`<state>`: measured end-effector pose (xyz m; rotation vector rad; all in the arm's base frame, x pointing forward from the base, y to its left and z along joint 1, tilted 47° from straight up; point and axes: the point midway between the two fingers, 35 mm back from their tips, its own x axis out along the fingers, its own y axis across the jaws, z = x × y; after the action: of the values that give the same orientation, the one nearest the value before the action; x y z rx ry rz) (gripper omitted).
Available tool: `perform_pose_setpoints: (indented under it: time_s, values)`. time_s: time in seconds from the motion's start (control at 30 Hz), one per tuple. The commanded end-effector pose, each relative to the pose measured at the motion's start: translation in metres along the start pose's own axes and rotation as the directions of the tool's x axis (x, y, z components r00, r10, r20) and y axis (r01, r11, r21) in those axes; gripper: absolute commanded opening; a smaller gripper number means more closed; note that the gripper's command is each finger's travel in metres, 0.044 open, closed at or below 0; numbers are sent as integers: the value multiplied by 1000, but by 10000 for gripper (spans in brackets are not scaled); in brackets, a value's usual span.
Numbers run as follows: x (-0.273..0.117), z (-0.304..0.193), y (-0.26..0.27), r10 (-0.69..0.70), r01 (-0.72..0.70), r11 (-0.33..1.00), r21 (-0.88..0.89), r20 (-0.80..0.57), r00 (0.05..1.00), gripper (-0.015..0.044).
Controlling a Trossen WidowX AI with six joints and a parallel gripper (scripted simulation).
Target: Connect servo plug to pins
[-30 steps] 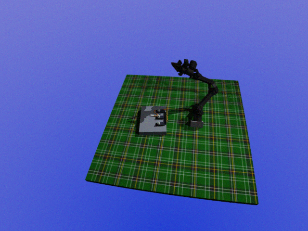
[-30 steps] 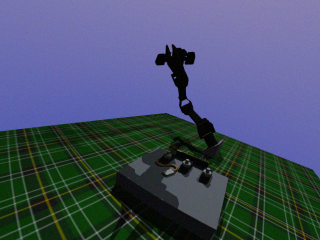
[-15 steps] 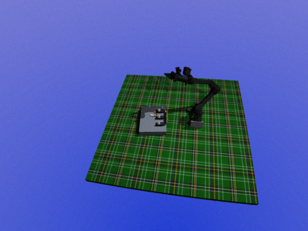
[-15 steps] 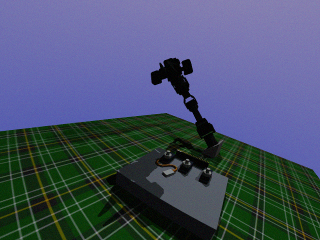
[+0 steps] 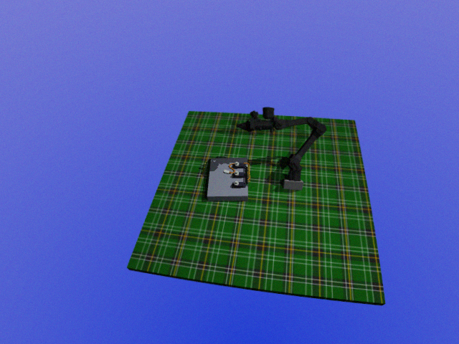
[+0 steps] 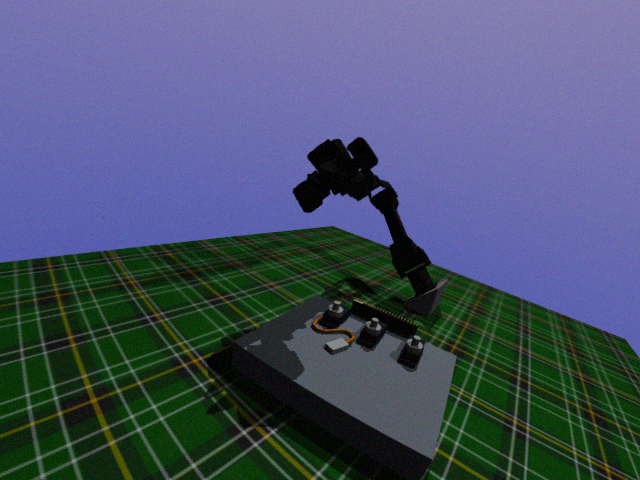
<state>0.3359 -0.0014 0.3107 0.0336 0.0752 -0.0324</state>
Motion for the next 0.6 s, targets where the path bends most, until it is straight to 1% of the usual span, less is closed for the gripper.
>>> perform_pose_setpoints:
  time_s: [0.0, 0.27, 0.4, 0.57]
  values:
    - [19, -12, -5, -46, 51, 998, 48, -112, 993, 115]
    - [52, -47, -10, -136, 173, 982, 74, -356, 924, 115]
    - [65, -66, -13, -186, 241, 969, 61, -468, 864, 115]
    - [78, -91, -16, -252, 324, 946, 17, -592, 766, 115]
